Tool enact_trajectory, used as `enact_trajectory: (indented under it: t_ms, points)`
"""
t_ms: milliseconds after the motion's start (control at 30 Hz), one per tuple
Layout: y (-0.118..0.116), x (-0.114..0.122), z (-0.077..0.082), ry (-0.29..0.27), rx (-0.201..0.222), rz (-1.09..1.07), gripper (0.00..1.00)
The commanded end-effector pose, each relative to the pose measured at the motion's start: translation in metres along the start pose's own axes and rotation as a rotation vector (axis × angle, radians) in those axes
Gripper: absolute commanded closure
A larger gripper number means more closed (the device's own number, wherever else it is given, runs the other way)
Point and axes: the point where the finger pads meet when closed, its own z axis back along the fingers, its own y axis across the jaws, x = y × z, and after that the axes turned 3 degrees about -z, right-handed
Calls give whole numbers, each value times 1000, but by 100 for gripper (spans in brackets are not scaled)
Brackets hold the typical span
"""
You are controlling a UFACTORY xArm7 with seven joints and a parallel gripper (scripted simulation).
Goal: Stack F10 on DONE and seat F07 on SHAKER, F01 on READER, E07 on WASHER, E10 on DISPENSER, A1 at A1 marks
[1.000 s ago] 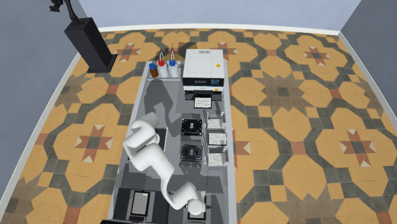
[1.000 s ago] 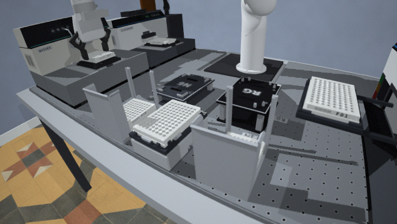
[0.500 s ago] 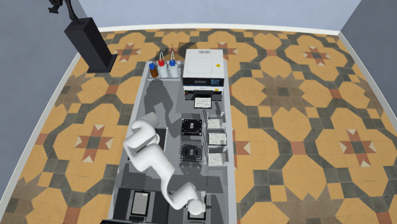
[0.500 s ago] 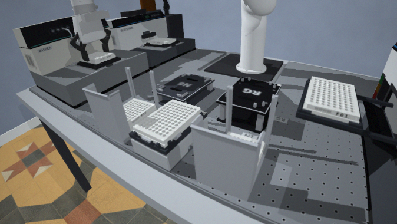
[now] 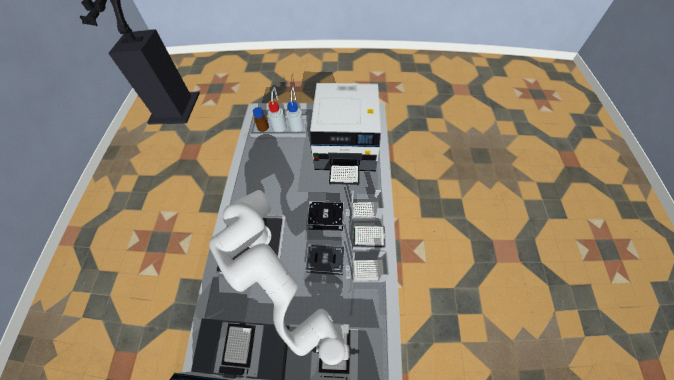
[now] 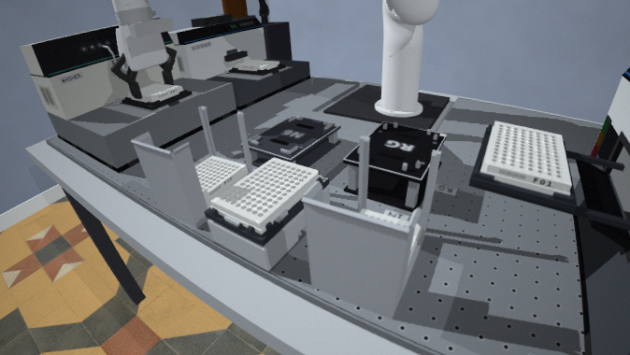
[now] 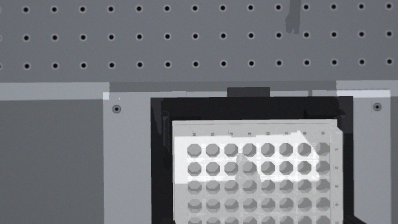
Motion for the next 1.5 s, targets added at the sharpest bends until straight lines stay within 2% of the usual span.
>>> enact_trajectory:
  t_ms: [0,200,233,800,1467]
  points:
    - [1,1,2,-4,4,0,100]
    - [1,1,2,-4,4,0,100]
    - [1,1,2,-4,4,0,0]
    - [1,1,2,-4,4,0,0]
    - [1,1,26,-4,4,0,0]
